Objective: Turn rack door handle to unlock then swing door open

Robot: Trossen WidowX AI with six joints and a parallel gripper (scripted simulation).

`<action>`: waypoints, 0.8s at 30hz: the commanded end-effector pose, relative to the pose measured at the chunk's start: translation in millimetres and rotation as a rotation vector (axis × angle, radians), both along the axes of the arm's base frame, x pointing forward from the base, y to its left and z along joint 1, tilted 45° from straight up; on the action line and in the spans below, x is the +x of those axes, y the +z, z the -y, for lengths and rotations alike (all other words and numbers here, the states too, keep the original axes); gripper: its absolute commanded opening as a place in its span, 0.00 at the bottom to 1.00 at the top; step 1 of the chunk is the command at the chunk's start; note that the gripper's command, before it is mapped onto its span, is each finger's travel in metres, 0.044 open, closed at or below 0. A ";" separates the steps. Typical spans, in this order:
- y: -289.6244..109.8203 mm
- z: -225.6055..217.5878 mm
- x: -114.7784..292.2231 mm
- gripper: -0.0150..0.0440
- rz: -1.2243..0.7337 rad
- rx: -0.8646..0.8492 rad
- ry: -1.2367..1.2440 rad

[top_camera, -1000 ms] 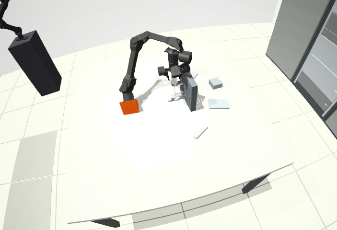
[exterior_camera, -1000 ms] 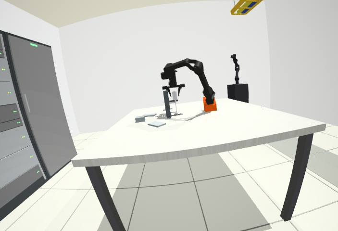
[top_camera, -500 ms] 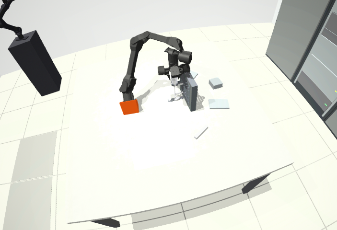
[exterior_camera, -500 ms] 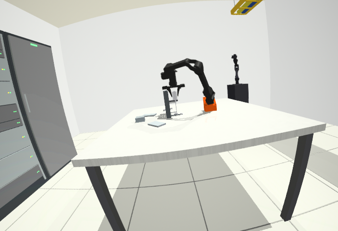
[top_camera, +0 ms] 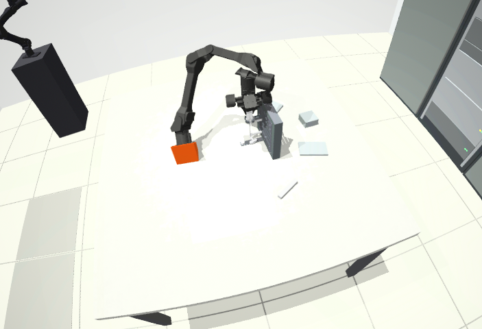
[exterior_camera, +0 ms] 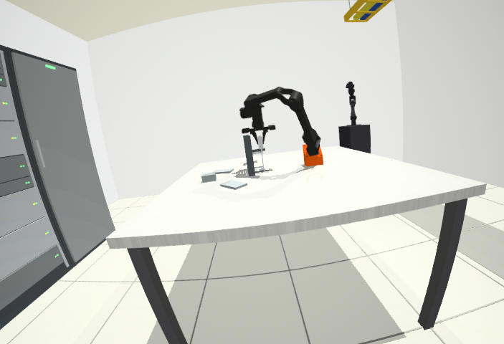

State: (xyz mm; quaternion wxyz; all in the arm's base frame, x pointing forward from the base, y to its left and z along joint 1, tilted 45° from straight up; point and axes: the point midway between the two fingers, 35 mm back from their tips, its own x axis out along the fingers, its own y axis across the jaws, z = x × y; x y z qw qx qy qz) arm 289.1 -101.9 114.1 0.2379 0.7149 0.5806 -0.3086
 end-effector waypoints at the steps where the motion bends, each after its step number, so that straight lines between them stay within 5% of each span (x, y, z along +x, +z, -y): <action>1: 0.1 -0.2 0.0 0.44 -0.002 0.002 -0.001; 14: 0.1 -0.2 0.0 0.29 -0.002 0.002 -0.001; 24: -1.9 1.2 -4.3 0.29 0.085 -0.015 0.089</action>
